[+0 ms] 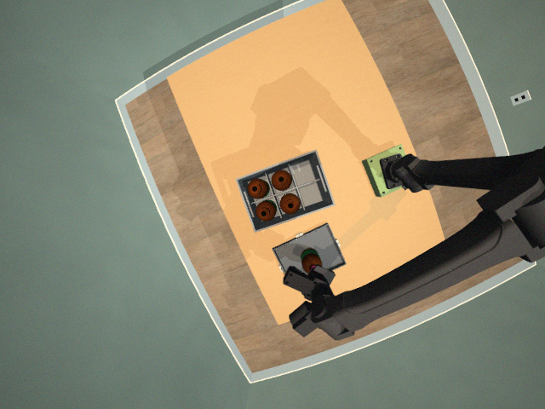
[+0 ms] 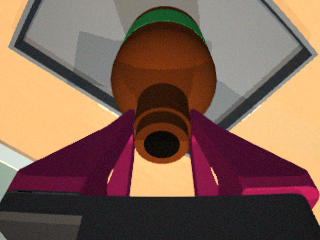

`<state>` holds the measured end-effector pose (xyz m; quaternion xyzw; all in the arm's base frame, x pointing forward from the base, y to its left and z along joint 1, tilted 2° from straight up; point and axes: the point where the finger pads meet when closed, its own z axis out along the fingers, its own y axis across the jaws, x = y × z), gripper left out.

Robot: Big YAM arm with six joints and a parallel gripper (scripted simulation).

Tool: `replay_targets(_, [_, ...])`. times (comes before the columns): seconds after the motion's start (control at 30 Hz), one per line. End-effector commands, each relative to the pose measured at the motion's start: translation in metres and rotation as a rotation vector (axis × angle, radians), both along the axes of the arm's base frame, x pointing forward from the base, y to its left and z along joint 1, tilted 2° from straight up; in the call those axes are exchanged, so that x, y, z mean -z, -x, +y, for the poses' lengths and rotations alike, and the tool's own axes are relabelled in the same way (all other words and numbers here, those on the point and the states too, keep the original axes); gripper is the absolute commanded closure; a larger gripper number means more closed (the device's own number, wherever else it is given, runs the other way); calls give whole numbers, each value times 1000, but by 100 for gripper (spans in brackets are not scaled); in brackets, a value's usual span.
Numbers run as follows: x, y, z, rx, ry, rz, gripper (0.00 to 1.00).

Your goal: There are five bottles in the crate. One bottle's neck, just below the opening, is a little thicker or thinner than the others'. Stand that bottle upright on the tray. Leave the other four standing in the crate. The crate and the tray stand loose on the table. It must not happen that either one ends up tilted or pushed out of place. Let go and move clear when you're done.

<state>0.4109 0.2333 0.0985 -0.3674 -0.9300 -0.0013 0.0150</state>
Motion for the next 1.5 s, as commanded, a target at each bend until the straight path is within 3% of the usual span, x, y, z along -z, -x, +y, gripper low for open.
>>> replay_targets(0.0, [-1,2,6,-1,-9,-11,100])
replay_targets(1.07, [-1,2,6,-1,-9,-11,100])
replay_targets(1.1, [-1,2,6,-1,-9,-11,0])
replay_targets(1.47, [-1,2,6,-1,-7,-9,0])
